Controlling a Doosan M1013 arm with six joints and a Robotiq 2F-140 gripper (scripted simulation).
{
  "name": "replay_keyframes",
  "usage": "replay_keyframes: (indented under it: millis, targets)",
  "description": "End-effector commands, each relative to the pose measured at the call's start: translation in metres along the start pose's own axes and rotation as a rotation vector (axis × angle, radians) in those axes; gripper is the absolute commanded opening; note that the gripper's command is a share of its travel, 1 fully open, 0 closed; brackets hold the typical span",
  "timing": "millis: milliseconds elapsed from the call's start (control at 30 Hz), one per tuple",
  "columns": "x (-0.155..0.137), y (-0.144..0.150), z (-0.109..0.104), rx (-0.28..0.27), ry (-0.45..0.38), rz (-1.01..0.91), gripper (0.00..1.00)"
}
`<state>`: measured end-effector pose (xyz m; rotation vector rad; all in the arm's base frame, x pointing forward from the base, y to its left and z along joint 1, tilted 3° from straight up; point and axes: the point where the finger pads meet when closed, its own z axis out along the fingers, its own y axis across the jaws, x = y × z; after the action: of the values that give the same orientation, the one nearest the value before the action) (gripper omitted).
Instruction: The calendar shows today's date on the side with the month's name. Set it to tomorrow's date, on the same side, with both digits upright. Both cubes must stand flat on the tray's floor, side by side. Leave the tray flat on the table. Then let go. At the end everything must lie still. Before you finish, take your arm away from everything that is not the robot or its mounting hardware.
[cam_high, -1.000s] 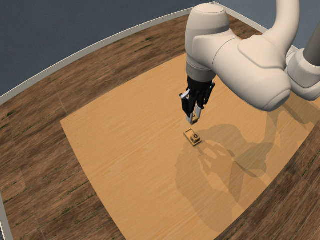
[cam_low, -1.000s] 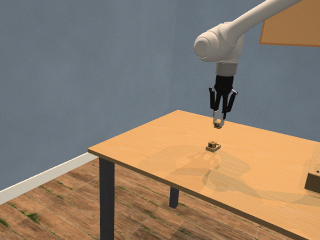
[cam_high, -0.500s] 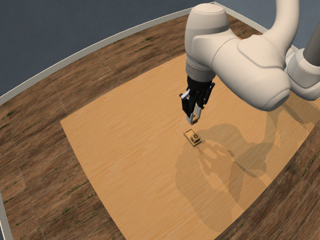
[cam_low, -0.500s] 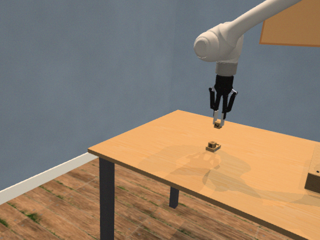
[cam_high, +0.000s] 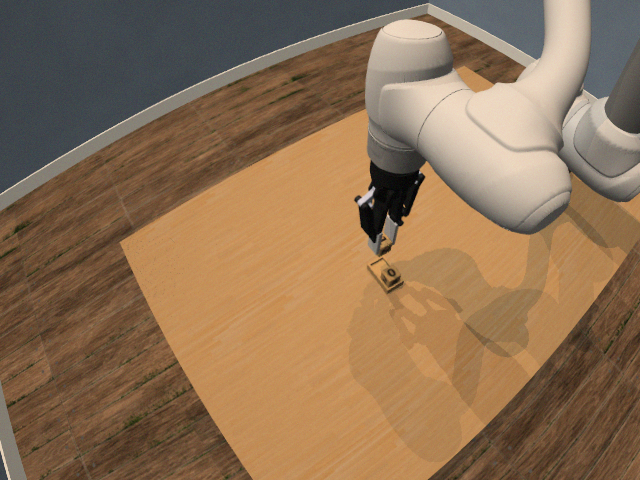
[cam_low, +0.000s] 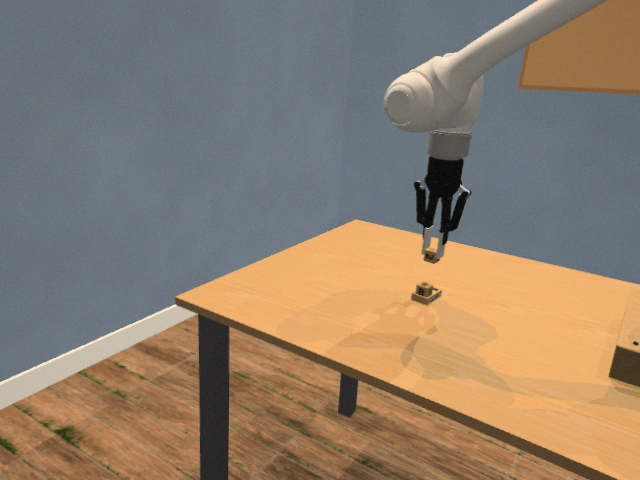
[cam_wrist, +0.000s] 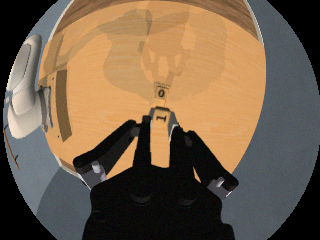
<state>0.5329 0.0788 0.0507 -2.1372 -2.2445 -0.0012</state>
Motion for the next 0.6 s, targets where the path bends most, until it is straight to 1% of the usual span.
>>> replay_keyframes:
  millis: [0, 267, 567]
  targets:
    - [-0.001, -0.004, 0.020, 0.008, 0.005, 0.006, 0.16]
    - [-0.001, -0.004, 0.042, 0.008, 0.005, 0.006, 0.16]
    - [-0.001, -0.004, 0.048, 0.008, 0.005, 0.006, 0.16]
